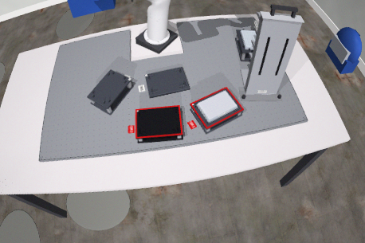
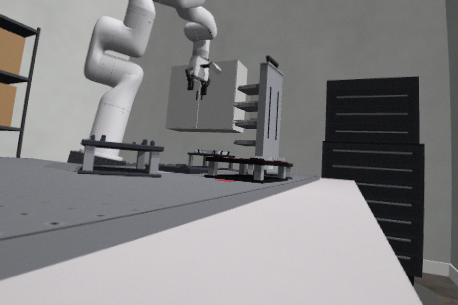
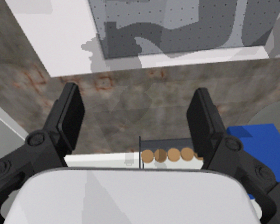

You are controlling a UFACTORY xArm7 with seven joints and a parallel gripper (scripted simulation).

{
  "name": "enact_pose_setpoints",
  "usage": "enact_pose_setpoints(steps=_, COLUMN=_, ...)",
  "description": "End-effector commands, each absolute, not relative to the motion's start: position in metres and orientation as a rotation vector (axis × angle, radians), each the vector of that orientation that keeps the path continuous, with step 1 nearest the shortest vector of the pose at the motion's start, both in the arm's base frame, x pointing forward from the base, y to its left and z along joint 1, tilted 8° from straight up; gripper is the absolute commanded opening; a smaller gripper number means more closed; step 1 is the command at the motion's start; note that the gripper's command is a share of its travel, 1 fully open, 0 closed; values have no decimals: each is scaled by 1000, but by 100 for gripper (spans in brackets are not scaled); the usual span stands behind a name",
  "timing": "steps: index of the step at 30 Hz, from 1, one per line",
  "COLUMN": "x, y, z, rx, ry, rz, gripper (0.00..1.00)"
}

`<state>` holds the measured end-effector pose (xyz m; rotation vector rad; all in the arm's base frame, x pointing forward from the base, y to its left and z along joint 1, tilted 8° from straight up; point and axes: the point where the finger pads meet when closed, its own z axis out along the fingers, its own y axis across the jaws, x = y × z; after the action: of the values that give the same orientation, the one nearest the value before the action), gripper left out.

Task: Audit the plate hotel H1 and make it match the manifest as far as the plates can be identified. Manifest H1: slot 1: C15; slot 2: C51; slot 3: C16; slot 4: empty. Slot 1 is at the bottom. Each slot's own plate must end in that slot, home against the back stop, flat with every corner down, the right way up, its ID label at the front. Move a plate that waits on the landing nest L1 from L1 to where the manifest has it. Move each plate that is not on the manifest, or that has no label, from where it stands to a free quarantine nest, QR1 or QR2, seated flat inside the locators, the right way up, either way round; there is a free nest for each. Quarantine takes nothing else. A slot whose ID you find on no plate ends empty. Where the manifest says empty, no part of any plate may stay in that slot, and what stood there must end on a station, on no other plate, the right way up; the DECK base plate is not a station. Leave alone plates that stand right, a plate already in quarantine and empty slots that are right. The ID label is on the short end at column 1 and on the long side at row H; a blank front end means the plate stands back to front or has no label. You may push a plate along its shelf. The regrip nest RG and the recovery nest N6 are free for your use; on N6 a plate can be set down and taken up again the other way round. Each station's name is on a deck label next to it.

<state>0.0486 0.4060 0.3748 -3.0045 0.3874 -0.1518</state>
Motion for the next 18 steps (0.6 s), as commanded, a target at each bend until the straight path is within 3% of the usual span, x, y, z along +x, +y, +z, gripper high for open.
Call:
enact_pose_setpoints(steps=1, x=49, y=407, z=370, rx=-3001, ry=386, rz=-151, gripper=100)
enact_pose_setpoints(steps=18, x=52, y=410, z=346, rx=-3001, ry=386, rz=-151, gripper=100)
